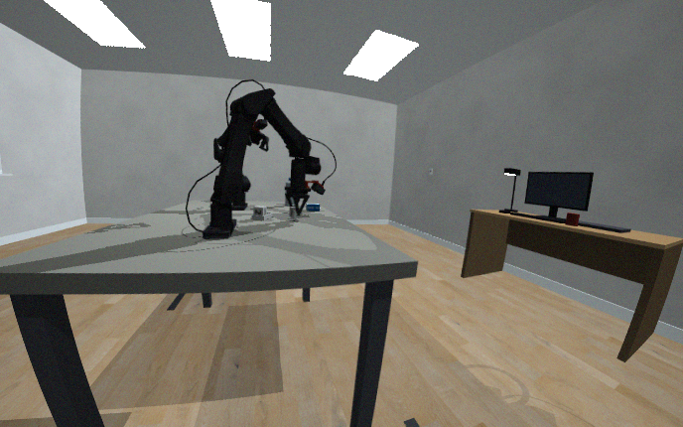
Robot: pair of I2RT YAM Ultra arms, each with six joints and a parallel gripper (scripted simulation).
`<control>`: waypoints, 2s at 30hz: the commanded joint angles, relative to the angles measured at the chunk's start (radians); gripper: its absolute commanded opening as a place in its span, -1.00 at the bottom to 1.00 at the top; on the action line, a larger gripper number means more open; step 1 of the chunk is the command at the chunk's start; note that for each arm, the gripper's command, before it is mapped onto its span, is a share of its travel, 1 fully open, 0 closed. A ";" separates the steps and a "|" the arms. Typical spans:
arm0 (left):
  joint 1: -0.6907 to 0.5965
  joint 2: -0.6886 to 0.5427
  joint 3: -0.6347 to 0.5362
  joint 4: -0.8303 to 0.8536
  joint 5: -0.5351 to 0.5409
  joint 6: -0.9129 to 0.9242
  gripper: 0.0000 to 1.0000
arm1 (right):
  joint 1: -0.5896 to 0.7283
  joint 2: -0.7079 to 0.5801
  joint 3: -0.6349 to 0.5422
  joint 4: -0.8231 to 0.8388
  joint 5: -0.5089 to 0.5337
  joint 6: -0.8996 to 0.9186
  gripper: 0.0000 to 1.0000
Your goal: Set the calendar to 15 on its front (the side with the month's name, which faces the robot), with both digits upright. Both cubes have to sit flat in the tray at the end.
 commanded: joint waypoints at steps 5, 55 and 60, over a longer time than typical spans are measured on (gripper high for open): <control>-0.011 -0.020 0.028 -0.009 -0.012 -0.010 1.00 | 0.006 -0.005 0.011 0.005 -0.005 0.387 -0.30; -0.008 -0.010 0.017 -0.009 -0.016 -0.005 1.00 | 0.002 0.021 -0.011 0.049 0.004 0.935 -0.30; -0.008 -0.010 0.017 -0.009 -0.016 -0.005 1.00 | 0.003 0.021 -0.018 0.057 0.004 0.935 -0.30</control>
